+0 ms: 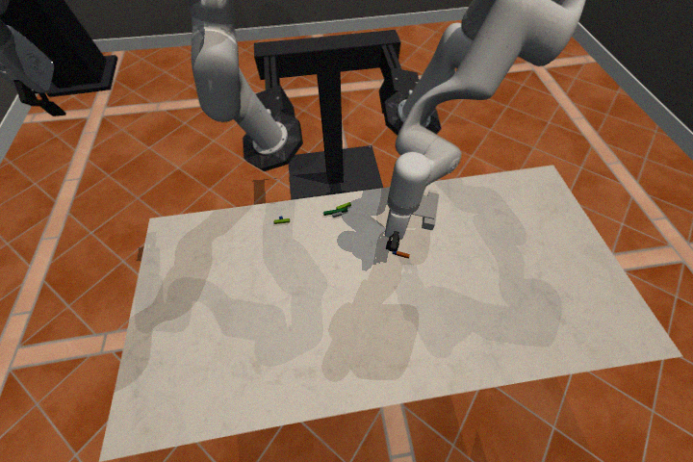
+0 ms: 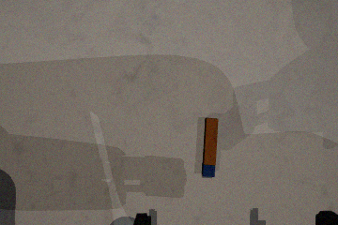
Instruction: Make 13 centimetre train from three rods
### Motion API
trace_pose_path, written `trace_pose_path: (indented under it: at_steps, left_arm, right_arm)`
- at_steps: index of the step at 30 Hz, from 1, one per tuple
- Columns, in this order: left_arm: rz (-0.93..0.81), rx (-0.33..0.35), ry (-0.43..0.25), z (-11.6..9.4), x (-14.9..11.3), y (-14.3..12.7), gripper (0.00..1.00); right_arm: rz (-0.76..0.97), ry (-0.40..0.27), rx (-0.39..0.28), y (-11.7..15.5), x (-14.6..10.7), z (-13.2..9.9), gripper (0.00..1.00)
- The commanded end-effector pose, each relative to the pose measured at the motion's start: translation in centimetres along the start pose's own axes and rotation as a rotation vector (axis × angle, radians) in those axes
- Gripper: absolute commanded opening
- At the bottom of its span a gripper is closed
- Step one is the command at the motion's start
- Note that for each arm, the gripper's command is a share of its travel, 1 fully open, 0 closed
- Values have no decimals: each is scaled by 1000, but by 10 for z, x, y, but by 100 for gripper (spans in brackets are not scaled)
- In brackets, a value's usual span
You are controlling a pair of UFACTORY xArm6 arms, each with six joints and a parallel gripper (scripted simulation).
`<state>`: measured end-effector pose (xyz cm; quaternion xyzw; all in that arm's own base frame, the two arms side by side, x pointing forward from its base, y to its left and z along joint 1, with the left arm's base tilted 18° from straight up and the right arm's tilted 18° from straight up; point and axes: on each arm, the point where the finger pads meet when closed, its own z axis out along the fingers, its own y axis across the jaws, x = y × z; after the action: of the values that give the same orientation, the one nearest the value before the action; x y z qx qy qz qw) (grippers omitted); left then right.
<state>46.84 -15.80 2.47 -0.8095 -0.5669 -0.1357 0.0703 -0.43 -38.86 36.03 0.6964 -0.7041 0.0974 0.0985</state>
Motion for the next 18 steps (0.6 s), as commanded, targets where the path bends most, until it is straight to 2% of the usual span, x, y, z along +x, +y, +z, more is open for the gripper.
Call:
trace_pose_path:
  at_steps: [1, 11, 13, 15, 18]
  left_arm:
    - [-70, -5, 0, 2, -42, -4, 100]
    - [-232, -3, -3, 12, -130, -32, 100]
    - [-232, -3, -3, 12, -130, -32, 100]
    - [-290, -3, -2, 15, -160, -46, 100]
    - [-323, -3, -1, 17, -176, -54, 100]
  right_arm:
    - [0, 4, 0, 0, 1, -1, 100]
    - [0, 4, 0, 0, 1, -1, 100]
    - [0, 4, 0, 0, 1, -1, 100]
    - [0, 4, 0, 0, 1, -1, 100]
    - [0, 4, 0, 0, 1, -1, 100]
